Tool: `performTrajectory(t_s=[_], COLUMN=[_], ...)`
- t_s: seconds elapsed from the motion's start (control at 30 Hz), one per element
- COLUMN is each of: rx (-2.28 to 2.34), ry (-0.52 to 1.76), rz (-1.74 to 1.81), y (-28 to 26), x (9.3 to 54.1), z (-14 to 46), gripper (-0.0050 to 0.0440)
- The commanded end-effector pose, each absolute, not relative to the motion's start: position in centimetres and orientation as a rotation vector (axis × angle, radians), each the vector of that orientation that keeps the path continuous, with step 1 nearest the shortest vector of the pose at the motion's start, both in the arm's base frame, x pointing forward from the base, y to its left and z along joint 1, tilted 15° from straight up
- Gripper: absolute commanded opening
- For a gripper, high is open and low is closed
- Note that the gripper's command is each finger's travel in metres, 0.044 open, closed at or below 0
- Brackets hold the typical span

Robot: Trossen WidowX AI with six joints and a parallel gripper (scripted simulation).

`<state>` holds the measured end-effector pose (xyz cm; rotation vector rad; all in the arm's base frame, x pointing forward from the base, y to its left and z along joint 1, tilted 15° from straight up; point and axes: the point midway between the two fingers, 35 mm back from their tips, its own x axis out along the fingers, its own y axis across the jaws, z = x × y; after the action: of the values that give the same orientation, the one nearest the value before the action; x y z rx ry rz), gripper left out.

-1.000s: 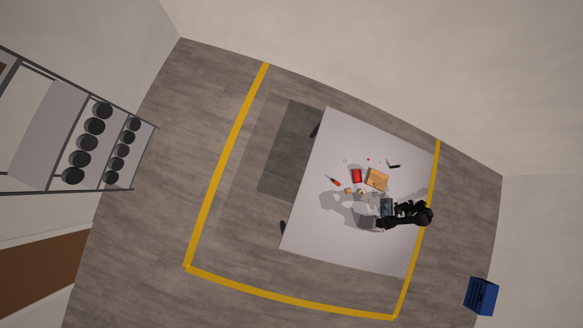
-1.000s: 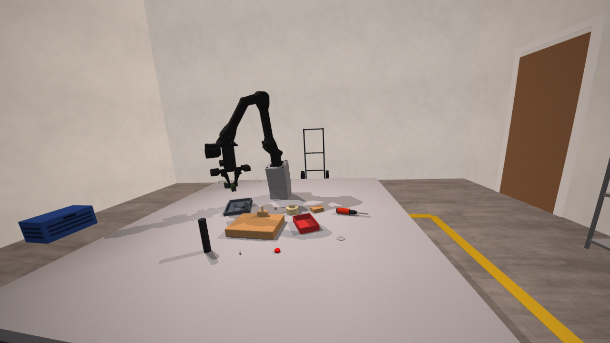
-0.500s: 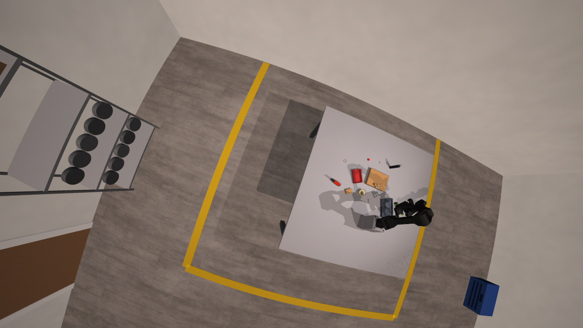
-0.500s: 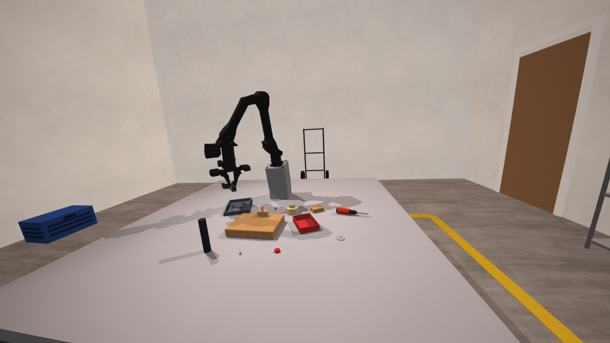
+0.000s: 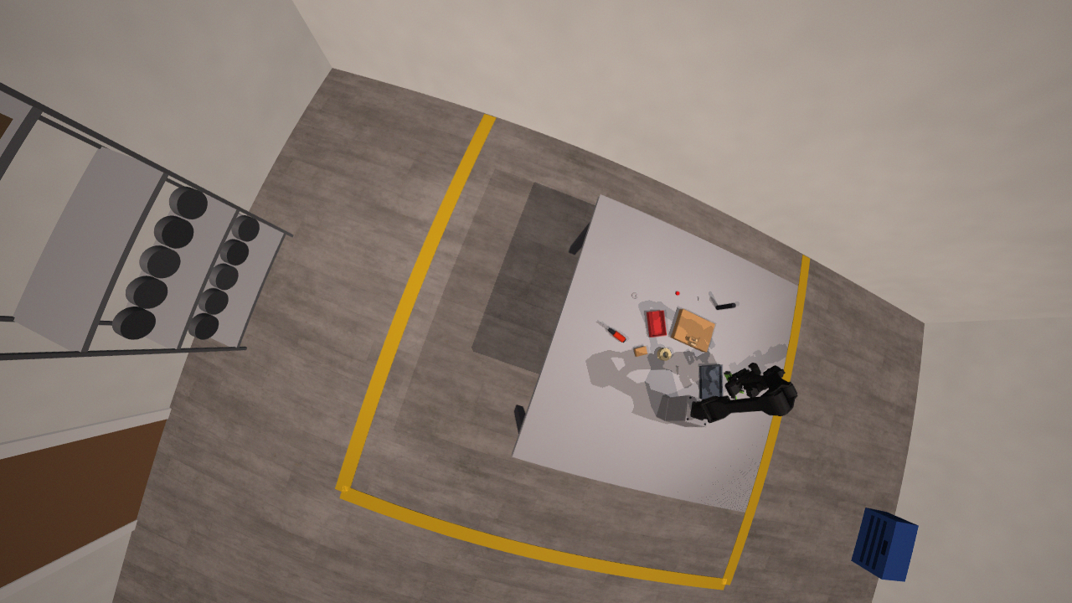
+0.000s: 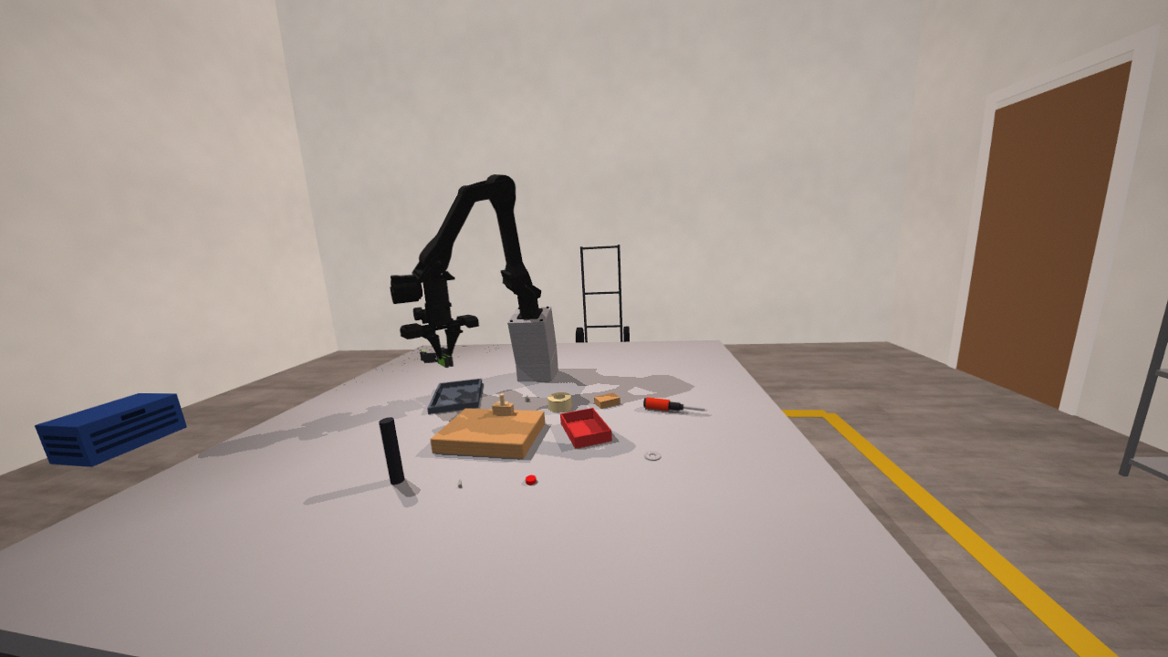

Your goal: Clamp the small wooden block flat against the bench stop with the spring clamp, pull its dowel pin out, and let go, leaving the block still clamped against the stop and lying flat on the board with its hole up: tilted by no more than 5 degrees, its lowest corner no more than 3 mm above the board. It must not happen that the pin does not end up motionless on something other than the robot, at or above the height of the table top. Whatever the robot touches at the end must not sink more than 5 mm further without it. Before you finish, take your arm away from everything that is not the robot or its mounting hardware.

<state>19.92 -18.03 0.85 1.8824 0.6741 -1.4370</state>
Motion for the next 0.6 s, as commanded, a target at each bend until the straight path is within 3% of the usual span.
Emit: performTrajectory(t_s=[0.0,0.57], rx=[1.854,1.755], ry=[0.698,0.771], rz=[-1.422,-1.346], y=[-18.02,-17.97], x=[19.97,20.3], z=[0.81,0.9], gripper=[0.0,0.0])
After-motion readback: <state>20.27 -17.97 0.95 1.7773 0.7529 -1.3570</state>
